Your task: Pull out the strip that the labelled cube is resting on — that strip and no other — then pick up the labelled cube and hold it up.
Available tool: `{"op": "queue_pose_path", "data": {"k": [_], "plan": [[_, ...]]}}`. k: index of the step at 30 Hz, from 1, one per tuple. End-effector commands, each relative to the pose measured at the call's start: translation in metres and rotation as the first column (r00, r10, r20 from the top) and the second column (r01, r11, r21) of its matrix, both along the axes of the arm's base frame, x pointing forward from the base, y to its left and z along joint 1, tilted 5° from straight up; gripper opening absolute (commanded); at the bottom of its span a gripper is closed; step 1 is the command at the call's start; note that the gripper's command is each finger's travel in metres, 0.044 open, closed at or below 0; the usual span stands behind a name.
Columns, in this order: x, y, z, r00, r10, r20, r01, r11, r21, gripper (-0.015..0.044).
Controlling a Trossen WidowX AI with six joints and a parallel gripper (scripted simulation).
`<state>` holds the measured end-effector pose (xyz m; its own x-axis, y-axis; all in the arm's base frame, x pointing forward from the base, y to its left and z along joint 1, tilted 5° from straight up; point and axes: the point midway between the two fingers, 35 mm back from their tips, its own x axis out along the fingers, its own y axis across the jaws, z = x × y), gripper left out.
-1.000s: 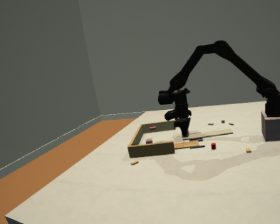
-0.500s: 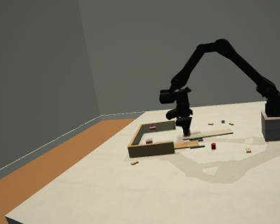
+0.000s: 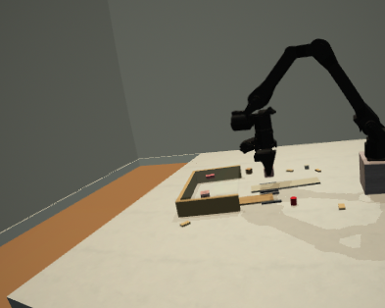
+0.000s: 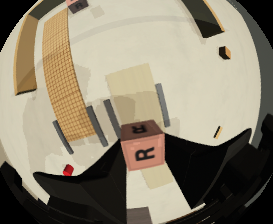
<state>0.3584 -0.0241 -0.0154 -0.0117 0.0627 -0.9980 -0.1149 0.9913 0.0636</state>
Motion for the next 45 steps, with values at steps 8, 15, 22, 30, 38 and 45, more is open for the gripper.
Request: {"op": "queue_pose_path", "data": {"k": [8,15,22,30,38,45], "plan": [[-0.030,0.002,0.003,1.000,0.005,-0.001,-0.005,1.000,0.003,0.0000],[-0.054,0.004,0.002,1.000,0.005,-0.003,-0.005,1.000,0.003,0.0000],[-0.054,0.002,0.033,1.000,0.005,-0.002,-0.005,1.000,0.003,0.0000],[-0.054,0.001,0.038,1.000,0.005,-0.002,-0.005,1.000,0.003,0.0000],[-0.054,0.001,0.038,1.000,0.005,-0.002,-0.005,1.000,0.003,0.0000],[-0.054,0.001,0.038,1.000,0.005,-0.002,-0.005,1.000,0.003,0.0000]]}}
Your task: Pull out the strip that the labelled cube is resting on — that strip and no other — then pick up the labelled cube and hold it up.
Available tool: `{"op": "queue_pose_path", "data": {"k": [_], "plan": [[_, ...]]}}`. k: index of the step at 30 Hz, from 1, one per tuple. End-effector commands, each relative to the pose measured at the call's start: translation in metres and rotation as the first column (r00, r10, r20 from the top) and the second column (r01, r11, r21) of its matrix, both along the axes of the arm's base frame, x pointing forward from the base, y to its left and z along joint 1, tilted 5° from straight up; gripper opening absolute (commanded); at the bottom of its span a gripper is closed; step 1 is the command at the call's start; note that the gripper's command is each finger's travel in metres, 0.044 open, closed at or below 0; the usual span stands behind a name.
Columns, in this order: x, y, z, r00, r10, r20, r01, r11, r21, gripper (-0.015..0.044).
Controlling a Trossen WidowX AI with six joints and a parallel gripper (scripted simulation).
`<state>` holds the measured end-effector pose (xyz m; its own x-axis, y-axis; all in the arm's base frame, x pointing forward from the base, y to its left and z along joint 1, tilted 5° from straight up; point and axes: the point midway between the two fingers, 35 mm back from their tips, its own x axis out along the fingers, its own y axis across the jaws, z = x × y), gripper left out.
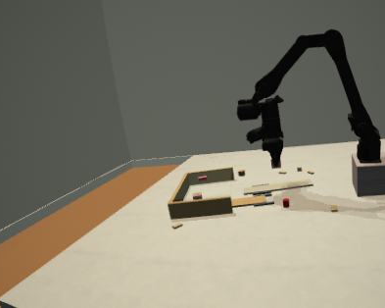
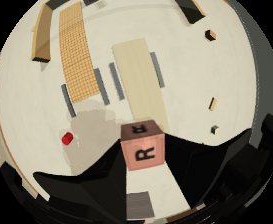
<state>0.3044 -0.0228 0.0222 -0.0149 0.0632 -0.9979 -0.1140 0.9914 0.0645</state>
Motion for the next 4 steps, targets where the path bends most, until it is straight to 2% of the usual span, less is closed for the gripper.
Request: {"op": "queue_pose_path", "data": {"k": [1,4], "plan": [[0.0001,0.0001,0.0005,1.000,0.006,0.001,-0.006,1.000,0.002,0.0000],[0.0001,0.0001,0.0005,1.000,0.006,0.001,-0.006,1.000,0.002,0.0000]]}}
